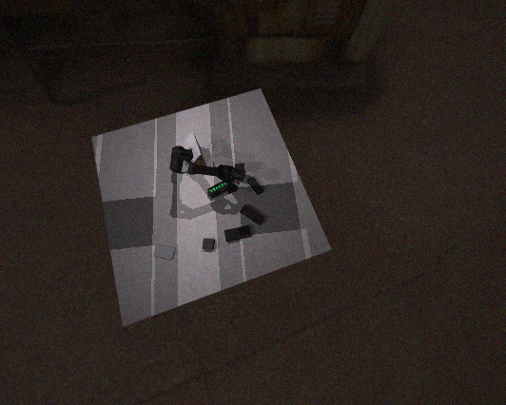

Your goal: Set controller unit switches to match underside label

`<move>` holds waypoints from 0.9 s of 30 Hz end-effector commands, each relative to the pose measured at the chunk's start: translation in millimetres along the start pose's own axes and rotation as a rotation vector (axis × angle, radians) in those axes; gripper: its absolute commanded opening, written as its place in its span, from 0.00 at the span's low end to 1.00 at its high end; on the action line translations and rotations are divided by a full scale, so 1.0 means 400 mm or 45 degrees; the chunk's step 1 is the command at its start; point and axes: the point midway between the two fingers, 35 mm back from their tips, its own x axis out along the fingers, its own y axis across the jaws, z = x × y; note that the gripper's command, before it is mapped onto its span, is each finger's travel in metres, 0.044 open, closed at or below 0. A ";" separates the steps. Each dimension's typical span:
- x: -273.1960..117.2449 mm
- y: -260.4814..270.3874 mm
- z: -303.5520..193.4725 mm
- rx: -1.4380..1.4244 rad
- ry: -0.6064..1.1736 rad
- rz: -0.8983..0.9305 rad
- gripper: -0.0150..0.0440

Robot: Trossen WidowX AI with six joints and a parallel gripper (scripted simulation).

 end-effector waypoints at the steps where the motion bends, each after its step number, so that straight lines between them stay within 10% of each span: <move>1: -0.013 0.000 -0.008 -0.007 -0.011 -0.003 0.82; 27: -0.053 0.000 -0.044 -0.007 -0.081 -0.003 0.82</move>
